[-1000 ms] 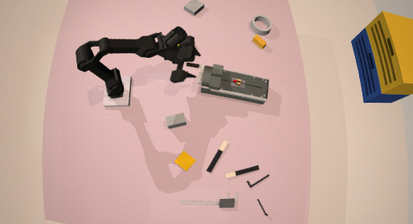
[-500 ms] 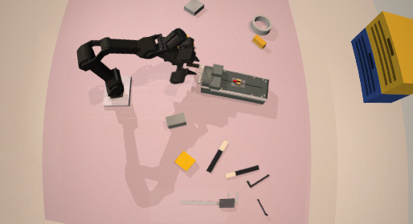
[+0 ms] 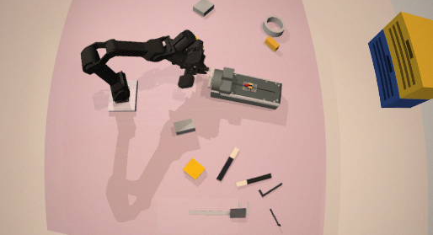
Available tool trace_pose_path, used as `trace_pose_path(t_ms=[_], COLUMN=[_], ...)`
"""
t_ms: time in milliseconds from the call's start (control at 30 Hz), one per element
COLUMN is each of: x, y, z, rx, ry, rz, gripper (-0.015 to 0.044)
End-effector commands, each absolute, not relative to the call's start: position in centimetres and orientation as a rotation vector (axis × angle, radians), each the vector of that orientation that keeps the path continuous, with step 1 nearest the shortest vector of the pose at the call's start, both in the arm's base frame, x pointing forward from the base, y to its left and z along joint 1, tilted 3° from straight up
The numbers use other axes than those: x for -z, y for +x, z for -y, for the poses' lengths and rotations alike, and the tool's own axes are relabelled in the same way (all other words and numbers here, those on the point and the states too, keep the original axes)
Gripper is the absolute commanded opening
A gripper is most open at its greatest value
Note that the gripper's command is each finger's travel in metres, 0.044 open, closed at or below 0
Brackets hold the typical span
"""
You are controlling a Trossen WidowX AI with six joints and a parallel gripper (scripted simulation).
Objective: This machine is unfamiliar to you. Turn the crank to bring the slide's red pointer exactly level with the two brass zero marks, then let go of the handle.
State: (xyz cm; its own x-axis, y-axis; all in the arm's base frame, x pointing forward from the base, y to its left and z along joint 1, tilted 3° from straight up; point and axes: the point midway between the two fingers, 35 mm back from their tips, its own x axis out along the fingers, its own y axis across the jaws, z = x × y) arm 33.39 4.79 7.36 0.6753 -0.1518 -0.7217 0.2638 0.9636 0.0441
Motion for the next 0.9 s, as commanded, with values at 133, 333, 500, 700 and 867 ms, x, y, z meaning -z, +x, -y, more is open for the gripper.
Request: trace_pose_path(t_ms=[133, 333, 500, 700, 867], x=[-7.7, -8.6, -9.0, -9.4, -9.6], y=[33.4, 33.3, 33.3, 33.1, 33.0], z=[-4.7, -4.5, -4.2, -3.7, -3.3], rx=[0.236, 0.236, 0.236, 0.236, 0.236], ry=[0.151, 0.151, 0.151, 0.15, 0.15], rz=[-0.798, -0.798, -0.798, -0.798, -0.798], gripper=[0.0, 0.0, 0.0, 0.0, 0.0])
